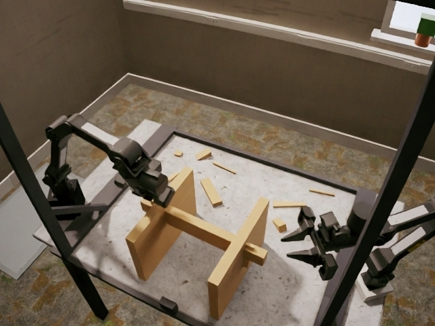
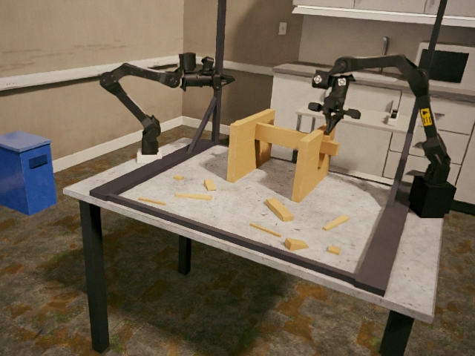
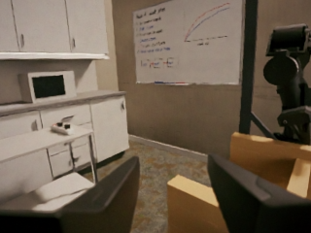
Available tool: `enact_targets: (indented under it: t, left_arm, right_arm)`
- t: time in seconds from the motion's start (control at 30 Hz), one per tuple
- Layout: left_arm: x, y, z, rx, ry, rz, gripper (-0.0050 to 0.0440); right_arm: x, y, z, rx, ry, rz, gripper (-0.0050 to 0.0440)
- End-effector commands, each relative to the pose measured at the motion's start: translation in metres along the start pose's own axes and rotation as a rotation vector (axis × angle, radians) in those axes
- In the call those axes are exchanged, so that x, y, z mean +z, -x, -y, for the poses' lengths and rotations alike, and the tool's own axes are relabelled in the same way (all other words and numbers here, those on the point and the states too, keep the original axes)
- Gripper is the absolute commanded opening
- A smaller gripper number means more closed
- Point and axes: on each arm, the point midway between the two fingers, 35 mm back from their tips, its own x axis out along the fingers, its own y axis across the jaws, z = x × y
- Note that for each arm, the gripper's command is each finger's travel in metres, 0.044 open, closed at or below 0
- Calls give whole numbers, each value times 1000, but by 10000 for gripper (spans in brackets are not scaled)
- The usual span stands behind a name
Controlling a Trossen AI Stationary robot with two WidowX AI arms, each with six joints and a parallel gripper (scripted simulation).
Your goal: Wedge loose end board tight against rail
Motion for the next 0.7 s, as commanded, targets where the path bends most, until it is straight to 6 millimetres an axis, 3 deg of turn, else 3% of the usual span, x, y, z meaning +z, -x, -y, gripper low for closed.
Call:
enact_targets:
  t: [0.0, 0.43, 0.67]
  left_arm:
    - [1, 17, 3, -21, 8, -1, -50]
    - [0, 46, 2, -17, 8, -3, -50]
    - [1, 45, 2, -14, 10, -4, -50]
  right_arm:
    - [11, 0, 0, 1, 2, 23, 200]
    - [11, 0, 0, 1, 2, 23, 200]
    - [11, 0, 0, 1, 2, 23, 200]
